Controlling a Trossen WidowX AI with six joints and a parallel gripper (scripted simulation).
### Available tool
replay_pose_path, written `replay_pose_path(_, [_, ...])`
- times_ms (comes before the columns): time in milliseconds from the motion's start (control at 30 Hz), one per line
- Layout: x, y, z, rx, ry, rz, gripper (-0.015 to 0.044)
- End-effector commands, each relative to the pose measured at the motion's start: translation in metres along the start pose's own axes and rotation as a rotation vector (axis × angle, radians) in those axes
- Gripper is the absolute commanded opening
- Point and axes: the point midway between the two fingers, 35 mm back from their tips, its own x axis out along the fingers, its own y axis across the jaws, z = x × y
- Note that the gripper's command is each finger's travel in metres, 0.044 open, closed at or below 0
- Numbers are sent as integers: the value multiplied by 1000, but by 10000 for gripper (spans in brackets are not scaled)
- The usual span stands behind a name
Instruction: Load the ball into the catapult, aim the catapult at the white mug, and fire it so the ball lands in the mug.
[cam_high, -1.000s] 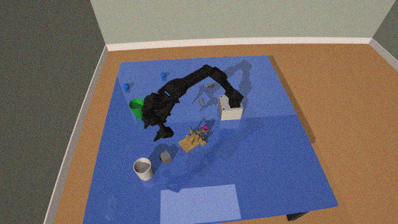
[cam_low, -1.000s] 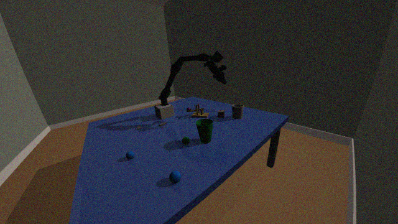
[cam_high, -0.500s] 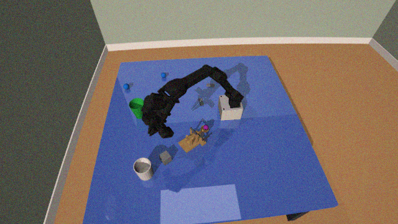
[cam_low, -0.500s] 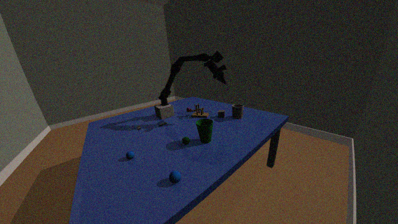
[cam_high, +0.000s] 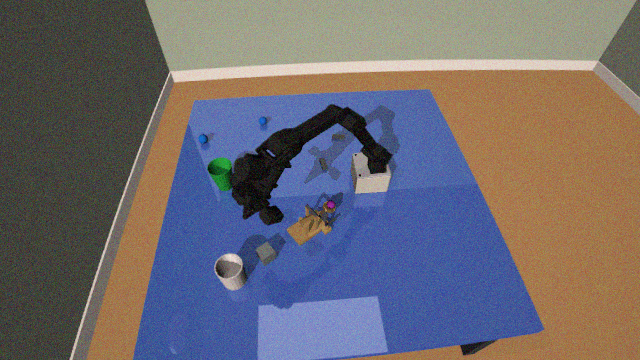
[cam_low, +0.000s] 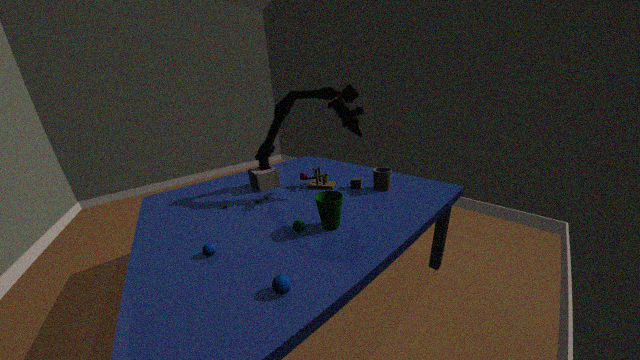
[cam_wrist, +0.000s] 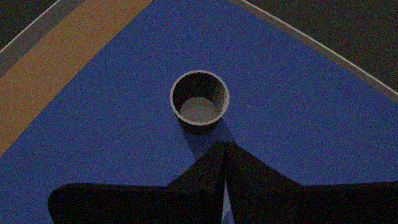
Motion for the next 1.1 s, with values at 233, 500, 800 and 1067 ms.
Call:
replay_pose_path(233, [12, 48, -60, -227, 191, 5, 0])
replay_pose_path(500, [13, 75, -108, -421, 336, 1, 0])
replay_pose_path(800, [6, 98, -161, -656, 492, -2, 0])
replay_pose_path(1067, [-5, 110, -206, -879, 624, -5, 0])
